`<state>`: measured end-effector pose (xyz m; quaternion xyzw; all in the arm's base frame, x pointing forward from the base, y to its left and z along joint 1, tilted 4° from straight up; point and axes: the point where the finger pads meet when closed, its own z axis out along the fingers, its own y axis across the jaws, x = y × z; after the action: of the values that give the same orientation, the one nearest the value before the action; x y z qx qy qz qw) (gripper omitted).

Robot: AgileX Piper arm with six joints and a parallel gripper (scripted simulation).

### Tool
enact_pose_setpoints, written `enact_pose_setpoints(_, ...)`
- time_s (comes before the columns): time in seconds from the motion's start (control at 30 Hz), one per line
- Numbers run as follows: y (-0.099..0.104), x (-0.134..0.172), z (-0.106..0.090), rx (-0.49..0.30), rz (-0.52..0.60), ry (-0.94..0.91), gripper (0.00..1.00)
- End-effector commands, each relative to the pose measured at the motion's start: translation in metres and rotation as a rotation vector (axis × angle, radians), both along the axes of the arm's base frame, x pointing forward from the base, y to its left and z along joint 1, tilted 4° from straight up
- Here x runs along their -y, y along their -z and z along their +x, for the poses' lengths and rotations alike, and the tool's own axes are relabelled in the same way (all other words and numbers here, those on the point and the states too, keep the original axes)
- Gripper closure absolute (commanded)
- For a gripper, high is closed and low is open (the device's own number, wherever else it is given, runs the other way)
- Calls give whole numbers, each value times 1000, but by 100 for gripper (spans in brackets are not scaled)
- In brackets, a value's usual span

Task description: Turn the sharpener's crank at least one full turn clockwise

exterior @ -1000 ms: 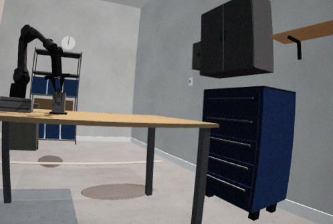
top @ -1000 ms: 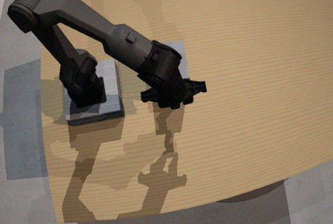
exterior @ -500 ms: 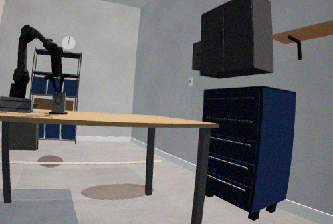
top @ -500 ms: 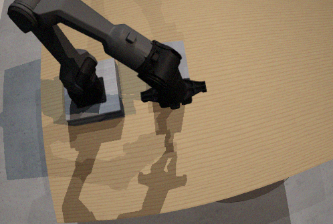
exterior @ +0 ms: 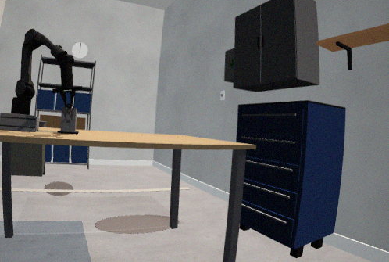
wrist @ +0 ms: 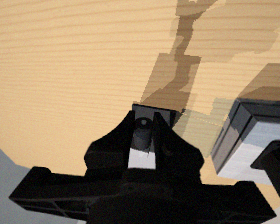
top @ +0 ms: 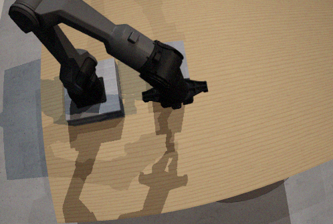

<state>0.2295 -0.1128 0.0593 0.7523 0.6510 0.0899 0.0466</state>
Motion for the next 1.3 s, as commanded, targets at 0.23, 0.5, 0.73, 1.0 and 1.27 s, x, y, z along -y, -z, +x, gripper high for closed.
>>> enact_pose_setpoints(0.23,0,1,6,3,-1,1,80)
enact_pose_setpoints(0.5,2,2,12,3,-1,1,80)
enact_pose_setpoints(0.73,3,2,18,3,-1,1,80)
enact_pose_setpoints(1.0,7,3,26,3,-1,1,80)
enact_pose_setpoints(1.27,11,4,31,3,-1,1,80)
